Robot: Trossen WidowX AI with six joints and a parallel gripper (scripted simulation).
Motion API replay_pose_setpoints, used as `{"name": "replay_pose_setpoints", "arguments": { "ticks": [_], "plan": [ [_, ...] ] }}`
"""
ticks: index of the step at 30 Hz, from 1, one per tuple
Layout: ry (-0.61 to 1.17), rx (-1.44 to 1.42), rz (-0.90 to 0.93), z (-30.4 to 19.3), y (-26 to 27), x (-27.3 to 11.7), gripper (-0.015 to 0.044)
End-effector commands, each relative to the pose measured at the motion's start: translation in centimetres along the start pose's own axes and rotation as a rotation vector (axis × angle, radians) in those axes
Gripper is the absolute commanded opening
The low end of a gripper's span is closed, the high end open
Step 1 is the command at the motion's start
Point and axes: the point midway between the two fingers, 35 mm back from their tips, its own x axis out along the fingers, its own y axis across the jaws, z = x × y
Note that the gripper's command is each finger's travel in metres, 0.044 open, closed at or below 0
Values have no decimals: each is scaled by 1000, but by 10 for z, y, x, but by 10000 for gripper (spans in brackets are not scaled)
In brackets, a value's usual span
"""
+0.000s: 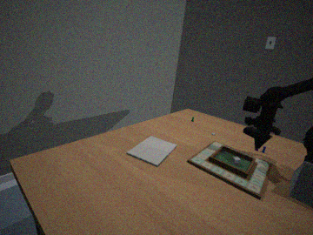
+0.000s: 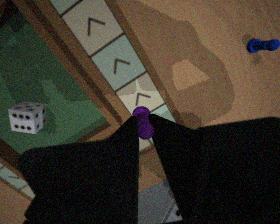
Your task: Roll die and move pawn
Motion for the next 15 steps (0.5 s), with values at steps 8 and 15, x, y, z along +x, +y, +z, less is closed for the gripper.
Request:
{"name": "replay_pose_setpoints", "arguments": {
  "ticks": [8, 15],
  "plan": [
    [-10, 2, -5, 1, -4, 33, 0],
    [-10, 2, -5, 1, -4, 35, 0]
  ]
}}
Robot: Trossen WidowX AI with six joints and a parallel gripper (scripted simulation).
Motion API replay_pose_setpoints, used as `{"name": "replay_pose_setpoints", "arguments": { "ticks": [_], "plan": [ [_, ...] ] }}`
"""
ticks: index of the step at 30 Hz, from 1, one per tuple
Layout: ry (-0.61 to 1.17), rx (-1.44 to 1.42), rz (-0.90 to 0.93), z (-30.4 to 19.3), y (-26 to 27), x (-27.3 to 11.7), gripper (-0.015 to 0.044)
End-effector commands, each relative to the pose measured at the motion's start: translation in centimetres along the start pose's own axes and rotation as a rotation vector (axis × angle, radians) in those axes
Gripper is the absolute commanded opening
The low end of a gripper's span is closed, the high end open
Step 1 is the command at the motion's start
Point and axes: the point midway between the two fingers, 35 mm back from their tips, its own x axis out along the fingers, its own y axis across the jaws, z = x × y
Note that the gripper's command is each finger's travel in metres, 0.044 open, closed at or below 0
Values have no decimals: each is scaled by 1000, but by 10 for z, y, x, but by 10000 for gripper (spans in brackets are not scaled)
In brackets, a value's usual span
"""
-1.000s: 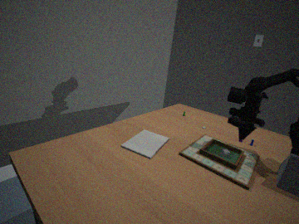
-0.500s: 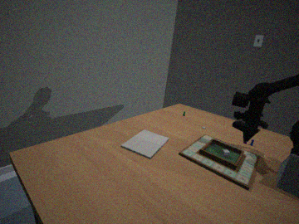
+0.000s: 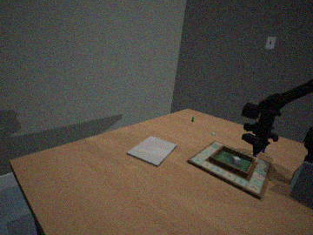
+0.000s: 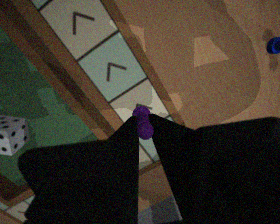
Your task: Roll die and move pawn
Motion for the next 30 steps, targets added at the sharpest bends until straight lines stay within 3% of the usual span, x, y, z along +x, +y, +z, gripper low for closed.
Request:
{"name": "replay_pose_setpoints", "arguments": {
  "ticks": [1, 11, 21, 27, 30],
  "plan": [
    [1, -7, -7, 0, 0, 4, 0],
    [1, -7, -7, -1, -1, 19, 0],
    [-4, 2, 0, 1, 0, 11, 263],
    [2, -7, -5, 1, 0, -37, 420],
    [2, -7, -5, 1, 0, -37, 440]
  ]
}}
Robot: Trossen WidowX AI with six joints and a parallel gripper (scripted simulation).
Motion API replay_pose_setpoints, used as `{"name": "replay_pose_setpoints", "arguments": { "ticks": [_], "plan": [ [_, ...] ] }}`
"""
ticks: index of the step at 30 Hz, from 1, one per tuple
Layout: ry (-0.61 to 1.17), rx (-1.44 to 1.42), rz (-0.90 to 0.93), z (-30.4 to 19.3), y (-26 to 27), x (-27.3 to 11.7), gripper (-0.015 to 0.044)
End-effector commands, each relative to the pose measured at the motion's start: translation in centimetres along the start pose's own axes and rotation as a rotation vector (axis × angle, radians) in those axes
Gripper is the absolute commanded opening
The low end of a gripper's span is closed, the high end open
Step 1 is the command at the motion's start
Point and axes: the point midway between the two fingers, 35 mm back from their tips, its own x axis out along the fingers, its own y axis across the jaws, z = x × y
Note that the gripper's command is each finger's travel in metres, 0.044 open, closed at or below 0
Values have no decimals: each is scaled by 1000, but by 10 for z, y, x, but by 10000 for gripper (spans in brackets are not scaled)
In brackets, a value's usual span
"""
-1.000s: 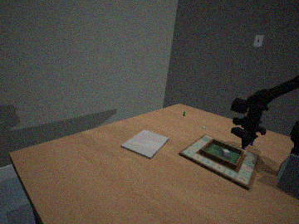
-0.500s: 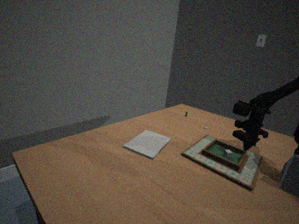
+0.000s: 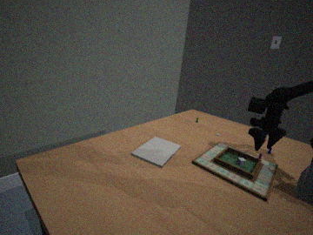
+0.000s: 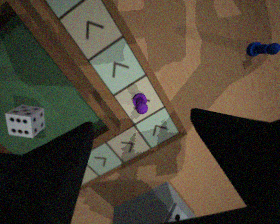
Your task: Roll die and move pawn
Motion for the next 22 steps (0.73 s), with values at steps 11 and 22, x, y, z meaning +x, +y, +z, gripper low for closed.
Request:
{"name": "replay_pose_setpoints", "arguments": {
  "ticks": [11, 22],
  "plan": [
    [12, -304, 41, -46, 62, -60, 440],
    [0, -429, 25, -72, 78, -80, 440]
  ]
}}
